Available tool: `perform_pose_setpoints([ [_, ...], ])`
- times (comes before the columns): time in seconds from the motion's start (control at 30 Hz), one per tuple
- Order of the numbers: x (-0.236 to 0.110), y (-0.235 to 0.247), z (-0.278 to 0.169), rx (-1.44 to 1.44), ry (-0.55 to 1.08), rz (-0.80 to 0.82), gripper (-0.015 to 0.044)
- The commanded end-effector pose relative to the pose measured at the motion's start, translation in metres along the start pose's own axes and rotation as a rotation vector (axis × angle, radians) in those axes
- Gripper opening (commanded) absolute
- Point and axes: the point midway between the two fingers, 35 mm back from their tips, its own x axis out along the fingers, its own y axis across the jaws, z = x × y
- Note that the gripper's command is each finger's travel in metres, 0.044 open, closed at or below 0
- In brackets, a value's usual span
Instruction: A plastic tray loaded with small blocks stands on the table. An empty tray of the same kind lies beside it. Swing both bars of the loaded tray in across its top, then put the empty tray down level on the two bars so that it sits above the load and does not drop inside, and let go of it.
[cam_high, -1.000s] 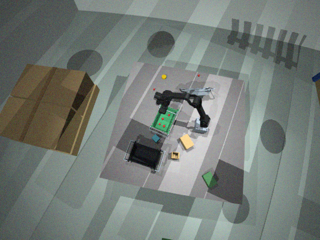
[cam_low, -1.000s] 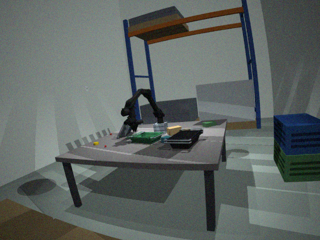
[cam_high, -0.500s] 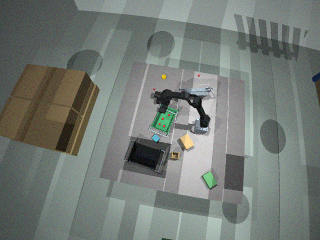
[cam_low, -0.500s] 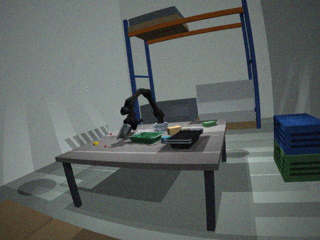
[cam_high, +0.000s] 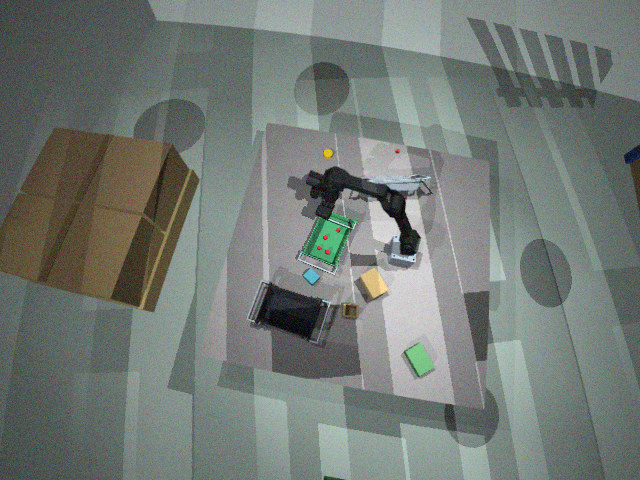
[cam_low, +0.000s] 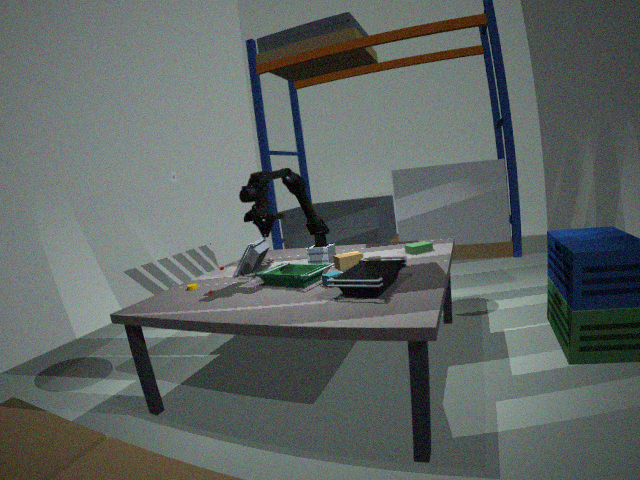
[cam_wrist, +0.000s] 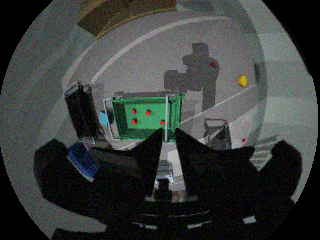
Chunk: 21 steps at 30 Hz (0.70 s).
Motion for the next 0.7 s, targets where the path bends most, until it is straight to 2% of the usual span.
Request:
perform_pose_setpoints([
  [0.0,0.026,0.049,0.001,-0.037,0.032,-0.006,0.0084],
  [0.4,0.092,0.209,-0.031,-0.040,0.046,0.015,0.0084],
  [0.53,0.105,0.240,-0.044,0.002,0.047,0.020,0.0084],
  [0.67,0.106,0.242,-0.045,0.004,0.048,0.020,0.0084],
])
